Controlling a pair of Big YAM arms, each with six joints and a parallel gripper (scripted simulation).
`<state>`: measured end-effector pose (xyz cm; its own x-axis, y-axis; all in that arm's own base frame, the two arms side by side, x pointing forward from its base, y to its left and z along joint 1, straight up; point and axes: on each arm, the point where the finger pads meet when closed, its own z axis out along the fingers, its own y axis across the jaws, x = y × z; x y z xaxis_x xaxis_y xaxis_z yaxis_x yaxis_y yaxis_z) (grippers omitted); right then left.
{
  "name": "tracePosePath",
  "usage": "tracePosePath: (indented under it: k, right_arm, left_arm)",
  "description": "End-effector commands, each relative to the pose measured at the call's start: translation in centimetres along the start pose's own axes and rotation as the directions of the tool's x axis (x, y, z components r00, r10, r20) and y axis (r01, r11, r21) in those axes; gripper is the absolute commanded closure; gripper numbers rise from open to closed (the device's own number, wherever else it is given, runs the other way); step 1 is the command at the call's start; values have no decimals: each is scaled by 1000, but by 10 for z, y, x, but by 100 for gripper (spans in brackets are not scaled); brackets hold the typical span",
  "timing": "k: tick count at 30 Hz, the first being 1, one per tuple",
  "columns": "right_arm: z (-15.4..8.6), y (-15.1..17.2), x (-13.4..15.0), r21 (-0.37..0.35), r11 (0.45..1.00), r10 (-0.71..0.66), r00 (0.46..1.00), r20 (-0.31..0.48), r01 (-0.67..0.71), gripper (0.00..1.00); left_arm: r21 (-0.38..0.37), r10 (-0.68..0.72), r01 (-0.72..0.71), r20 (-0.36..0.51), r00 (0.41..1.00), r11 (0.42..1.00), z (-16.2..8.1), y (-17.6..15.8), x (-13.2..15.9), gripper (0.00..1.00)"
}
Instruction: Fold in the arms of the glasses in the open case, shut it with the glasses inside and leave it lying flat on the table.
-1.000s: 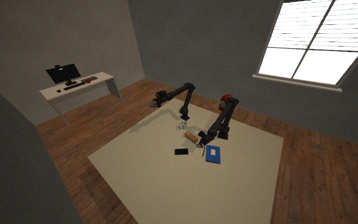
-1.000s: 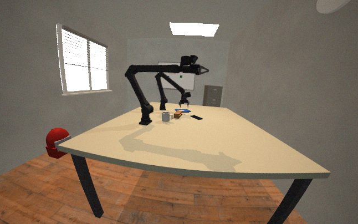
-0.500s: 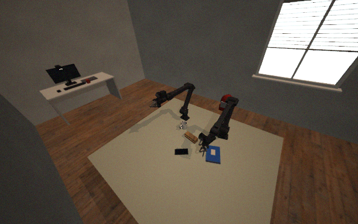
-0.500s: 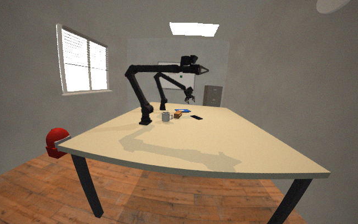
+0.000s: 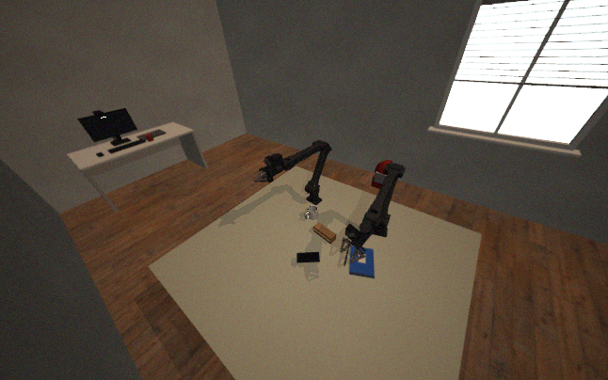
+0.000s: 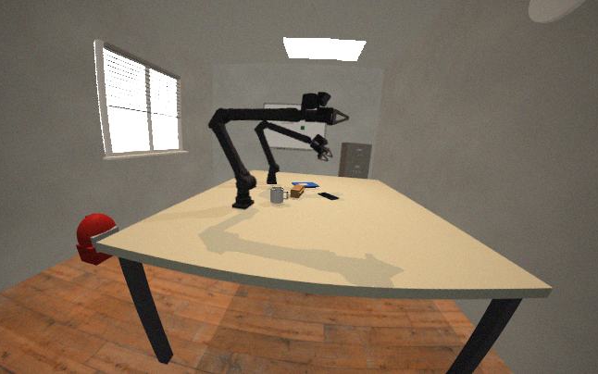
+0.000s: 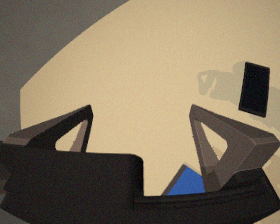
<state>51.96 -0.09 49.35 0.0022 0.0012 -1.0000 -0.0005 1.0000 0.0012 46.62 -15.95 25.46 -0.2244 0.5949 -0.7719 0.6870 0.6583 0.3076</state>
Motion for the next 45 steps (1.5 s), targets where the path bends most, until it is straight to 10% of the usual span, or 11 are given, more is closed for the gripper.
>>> tracePosePath:
  k: [1, 11, 24, 30, 32, 34, 45]
  right_arm:
    - [2, 3, -2, -4, 1000, -8, 1000, -3, 8, 100]
    - [2, 3, -2, -4, 1000, -8, 1000, -3, 8, 100]
    - [2, 3, -2, -4, 1000, -8, 1000, -3, 8, 100]
    - [2, 3, -2, -4, 1000, -8, 1000, -3, 8, 100]
    - [2, 3, -2, -4, 1000, -8, 1000, -3, 8, 100]
    - [2, 3, -2, -4, 1000, -8, 1000, -3, 8, 100]
    - [2, 3, -2, -4, 1000, -8, 1000, -3, 8, 100]
  left_arm:
    - [-144, -81, 99, 125, 989, 985, -30, 59, -57, 0]
    - [-349, -242, 349, 316, 917, 869, -83, 150, -94, 0]
    - [-436, -287, 607, 601, 746, 665, -180, 229, -135, 0]
    - [-445, -280, 626, 624, 730, 640, -188, 235, -137, 0]
    - [-458, -330, 590, 529, 782, 665, -151, 212, -96, 0]
    - [-483, -241, 583, 598, 765, 653, -202, 229, -132, 0]
    - [-454, -307, 595, 561, 769, 663, -165, 215, -104, 0]
